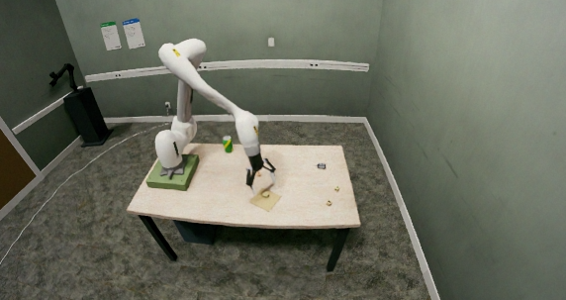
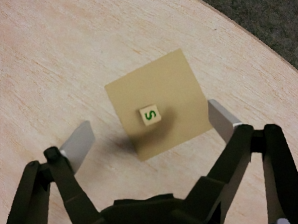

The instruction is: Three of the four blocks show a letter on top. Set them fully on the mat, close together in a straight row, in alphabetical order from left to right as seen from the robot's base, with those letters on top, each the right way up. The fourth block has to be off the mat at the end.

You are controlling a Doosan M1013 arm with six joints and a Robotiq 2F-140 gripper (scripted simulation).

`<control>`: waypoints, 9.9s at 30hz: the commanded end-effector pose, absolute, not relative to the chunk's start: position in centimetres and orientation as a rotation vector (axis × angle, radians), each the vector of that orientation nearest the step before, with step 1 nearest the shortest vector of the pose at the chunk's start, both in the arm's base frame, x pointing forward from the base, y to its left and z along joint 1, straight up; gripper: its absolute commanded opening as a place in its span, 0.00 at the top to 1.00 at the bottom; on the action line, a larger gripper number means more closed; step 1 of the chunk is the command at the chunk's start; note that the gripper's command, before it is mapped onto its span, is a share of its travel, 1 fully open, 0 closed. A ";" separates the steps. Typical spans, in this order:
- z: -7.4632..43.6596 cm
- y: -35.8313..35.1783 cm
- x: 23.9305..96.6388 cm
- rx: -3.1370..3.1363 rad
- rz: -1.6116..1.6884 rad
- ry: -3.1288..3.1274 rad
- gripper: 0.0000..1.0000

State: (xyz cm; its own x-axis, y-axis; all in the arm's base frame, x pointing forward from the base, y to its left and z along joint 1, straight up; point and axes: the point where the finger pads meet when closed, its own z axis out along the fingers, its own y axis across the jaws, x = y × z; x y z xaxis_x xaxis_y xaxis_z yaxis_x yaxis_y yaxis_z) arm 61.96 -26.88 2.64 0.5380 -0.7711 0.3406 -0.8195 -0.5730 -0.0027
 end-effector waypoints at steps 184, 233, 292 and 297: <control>8.1 -30.1 73.6 -0.216 -0.004 -3.135 0.00; 6.3 -27.6 62.5 -1.134 -0.005 -2.930 0.57; 1.7 -27.5 62.4 -1.135 -0.004 -2.930 0.57; 1.3 -27.5 62.4 -1.135 -0.004 -2.930 0.57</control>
